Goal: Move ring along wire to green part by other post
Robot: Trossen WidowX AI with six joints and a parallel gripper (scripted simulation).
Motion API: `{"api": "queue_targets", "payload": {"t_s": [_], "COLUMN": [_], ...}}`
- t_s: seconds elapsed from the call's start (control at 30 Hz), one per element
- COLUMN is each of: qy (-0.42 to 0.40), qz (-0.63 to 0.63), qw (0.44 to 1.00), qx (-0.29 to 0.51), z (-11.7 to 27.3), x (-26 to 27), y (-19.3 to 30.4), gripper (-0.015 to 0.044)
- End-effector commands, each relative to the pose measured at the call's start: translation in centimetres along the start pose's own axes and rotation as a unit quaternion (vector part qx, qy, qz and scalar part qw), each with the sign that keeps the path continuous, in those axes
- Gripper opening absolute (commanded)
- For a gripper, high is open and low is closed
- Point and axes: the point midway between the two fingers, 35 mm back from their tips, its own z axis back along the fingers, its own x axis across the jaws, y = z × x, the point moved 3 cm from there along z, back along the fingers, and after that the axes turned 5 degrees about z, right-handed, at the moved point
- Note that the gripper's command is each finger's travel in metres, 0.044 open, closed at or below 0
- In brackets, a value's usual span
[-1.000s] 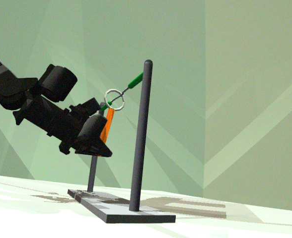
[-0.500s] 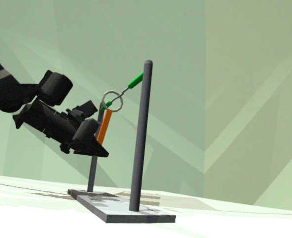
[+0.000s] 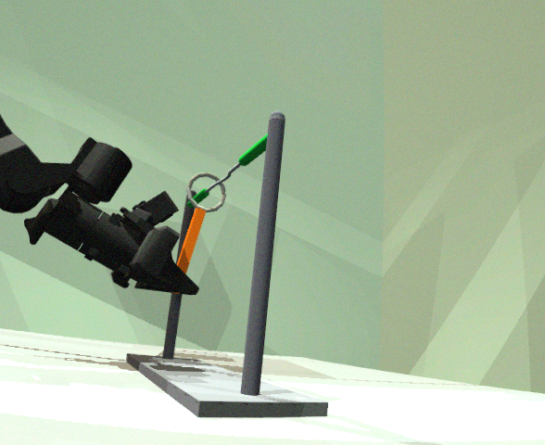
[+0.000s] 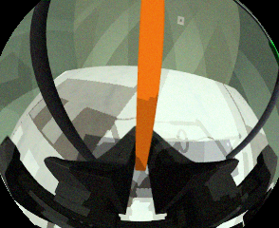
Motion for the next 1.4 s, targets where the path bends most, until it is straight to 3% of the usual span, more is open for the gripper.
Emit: {"api": "queue_targets", "payload": {"t_s": [0.0,1.37], "qy": [0.002,-0.003], "qz": [-0.003,-0.004], "qw": [1.0,1.0], "qx": [-0.002,-0.004], "z": [0.0,-0.7], "x": [0.4,2.5], "y": [-0.1,1.5], "gripper": [-0.015,-0.015]}}
